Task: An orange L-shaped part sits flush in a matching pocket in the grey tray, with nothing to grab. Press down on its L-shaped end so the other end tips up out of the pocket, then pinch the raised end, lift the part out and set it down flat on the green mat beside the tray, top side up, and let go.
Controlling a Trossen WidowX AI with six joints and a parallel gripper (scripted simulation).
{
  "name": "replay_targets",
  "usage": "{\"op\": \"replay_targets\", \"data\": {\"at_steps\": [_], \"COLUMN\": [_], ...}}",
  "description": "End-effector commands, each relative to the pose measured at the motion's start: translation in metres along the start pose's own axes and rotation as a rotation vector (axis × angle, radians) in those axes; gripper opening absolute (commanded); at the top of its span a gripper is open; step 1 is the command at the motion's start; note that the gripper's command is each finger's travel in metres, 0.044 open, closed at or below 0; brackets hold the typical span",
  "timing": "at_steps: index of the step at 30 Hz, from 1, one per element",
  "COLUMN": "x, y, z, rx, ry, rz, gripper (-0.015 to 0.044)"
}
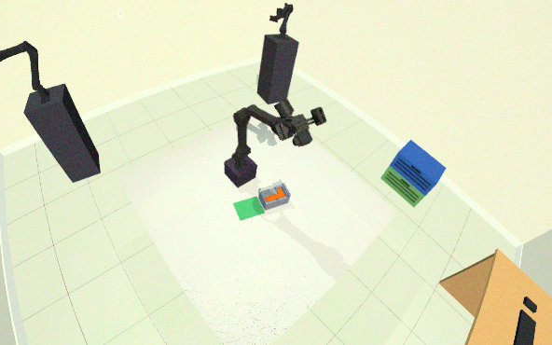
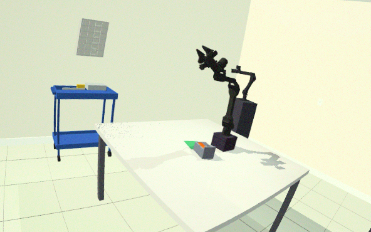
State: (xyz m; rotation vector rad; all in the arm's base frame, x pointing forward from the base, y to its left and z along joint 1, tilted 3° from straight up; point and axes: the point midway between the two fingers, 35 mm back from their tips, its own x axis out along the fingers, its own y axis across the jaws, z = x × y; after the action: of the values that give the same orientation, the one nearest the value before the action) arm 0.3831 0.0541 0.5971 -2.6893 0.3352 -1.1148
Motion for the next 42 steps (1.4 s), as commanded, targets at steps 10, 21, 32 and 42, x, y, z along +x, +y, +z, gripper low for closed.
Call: {"op": "replay_targets", "data": {"at_steps": [10, 21, 32, 42], "x": [-0.052, -0.216, -0.402, -0.461], "y": [-0.041, -0.039, 0.024, 0.057], "z": [0.149, 0.297, 0.323, 0.298], "rx": [-0.765, -1.573, -1.675, -1.381], "ry": [-0.427, -0.707, -0.46, -0.18], "rz": [-0.371, -1.324, -2.634, -3.153], "gripper": [0.018, 0.018, 0.018, 0.018]}}
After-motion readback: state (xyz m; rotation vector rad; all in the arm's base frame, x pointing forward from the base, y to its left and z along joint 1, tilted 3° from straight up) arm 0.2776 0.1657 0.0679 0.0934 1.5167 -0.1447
